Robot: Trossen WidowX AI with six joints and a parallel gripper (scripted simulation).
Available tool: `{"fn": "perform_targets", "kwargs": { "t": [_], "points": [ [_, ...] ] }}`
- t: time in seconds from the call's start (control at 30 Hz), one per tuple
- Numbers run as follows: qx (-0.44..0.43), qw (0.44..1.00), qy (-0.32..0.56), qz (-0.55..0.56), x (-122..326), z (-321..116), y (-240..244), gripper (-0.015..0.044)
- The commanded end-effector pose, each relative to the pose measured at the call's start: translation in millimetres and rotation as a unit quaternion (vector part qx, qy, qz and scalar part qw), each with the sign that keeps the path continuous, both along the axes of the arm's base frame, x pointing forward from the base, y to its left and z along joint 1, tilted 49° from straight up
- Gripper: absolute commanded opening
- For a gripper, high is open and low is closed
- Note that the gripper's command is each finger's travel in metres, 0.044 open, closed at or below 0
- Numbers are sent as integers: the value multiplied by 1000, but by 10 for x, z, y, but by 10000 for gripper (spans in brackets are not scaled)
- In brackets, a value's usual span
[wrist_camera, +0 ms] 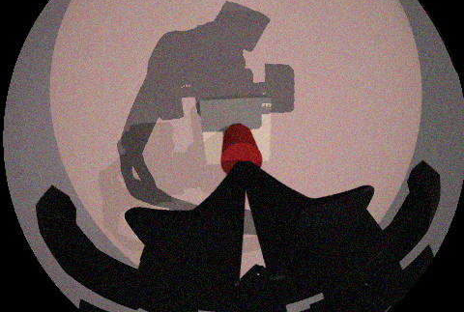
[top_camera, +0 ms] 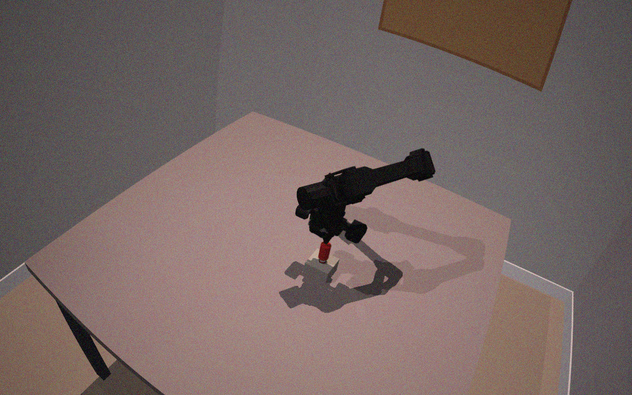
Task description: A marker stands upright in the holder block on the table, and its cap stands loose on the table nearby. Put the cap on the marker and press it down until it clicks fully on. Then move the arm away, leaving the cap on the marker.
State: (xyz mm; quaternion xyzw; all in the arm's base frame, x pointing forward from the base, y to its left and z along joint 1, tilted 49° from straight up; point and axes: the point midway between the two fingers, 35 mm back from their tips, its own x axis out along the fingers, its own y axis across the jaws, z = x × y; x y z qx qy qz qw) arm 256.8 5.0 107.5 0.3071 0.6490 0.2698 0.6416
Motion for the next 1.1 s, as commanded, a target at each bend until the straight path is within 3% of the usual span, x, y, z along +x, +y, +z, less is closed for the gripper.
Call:
{"fn": "perform_targets", "kwargs": {
  "t": [0.0, 0.47, 0.63, 0.77, 1.07],
  "points": [
    [1, 1000, -1, -2, 1, -27, 40, 0],
    [-2, 1000, -4, -4, 16, -54, 59, 0],
    [-26, 998, -16, -56, -18, 448, -493, 0],
    [-29, 997, -17, -63, -43, 528, -573, 0],
    [-29, 997, -17, -63, -43, 528, -573, 236]
  ]
}}
